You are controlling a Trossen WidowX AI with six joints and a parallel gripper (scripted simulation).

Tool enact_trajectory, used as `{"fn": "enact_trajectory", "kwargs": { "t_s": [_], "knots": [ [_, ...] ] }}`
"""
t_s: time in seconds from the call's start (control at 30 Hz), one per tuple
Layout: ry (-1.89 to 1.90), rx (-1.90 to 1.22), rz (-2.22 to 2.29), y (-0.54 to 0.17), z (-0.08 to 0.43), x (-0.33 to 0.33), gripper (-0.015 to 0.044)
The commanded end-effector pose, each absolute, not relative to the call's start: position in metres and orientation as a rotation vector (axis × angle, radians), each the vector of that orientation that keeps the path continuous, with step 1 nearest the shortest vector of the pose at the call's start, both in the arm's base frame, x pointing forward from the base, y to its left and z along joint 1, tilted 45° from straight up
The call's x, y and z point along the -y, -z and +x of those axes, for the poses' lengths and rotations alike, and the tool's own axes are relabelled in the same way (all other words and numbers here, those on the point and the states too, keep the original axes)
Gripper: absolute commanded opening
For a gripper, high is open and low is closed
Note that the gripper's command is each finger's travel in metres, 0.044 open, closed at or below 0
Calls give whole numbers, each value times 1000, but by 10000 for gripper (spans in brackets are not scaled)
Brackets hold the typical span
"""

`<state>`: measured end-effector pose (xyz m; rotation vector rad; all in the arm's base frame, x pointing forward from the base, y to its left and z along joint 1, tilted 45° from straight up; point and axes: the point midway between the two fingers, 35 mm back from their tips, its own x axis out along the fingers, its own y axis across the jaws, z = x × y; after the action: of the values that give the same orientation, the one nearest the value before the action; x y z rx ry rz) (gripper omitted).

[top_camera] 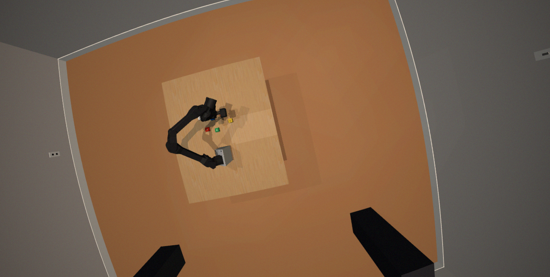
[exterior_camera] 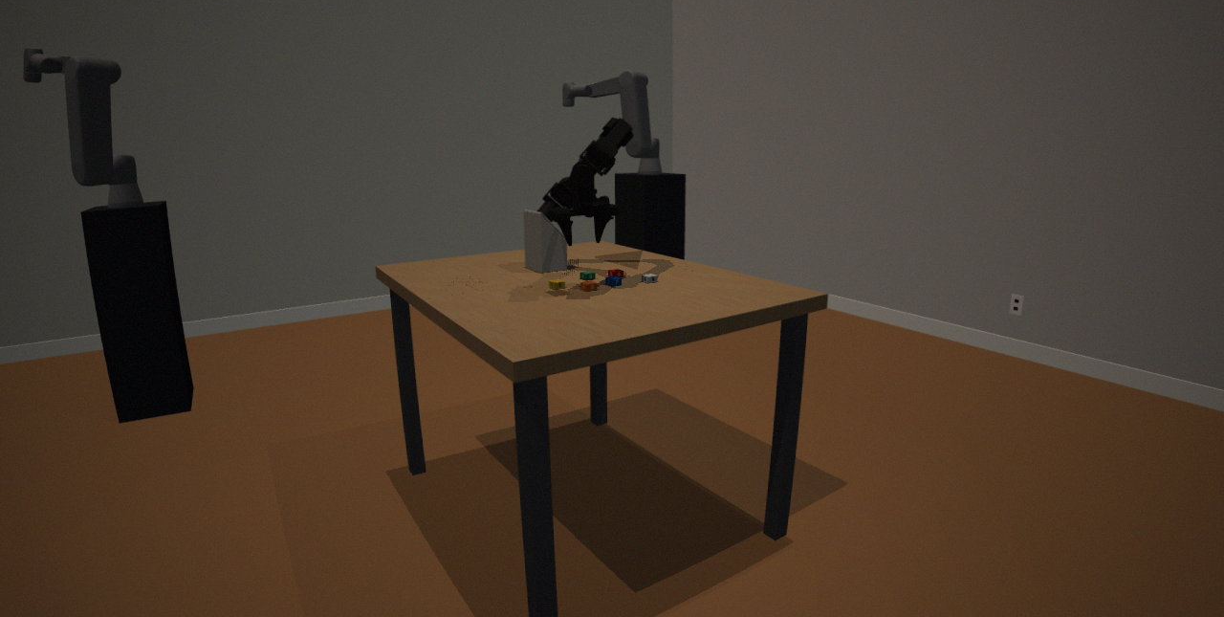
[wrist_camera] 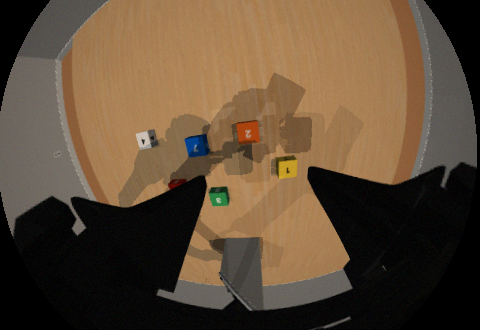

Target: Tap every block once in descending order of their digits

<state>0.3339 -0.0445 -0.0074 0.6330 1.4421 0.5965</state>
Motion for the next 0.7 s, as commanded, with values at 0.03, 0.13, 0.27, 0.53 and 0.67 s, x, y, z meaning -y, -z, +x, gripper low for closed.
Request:
{"fn": "enact_trajectory", "kwargs": {
  "t_s": [0.03, 0.13, 0.27, 0.53, 0.67],
  "knots": [
    [-605, -1423, 605, 6, 339, 49, 400],
    [-605, -1423, 605, 6, 339, 49, 400],
    [-605, -1423, 605, 6, 339, 49, 400],
    [-605, -1423, 605, 6, 339, 49, 400],
    [-605, -1423, 605, 4, 339, 47, 400]
  ]
}}
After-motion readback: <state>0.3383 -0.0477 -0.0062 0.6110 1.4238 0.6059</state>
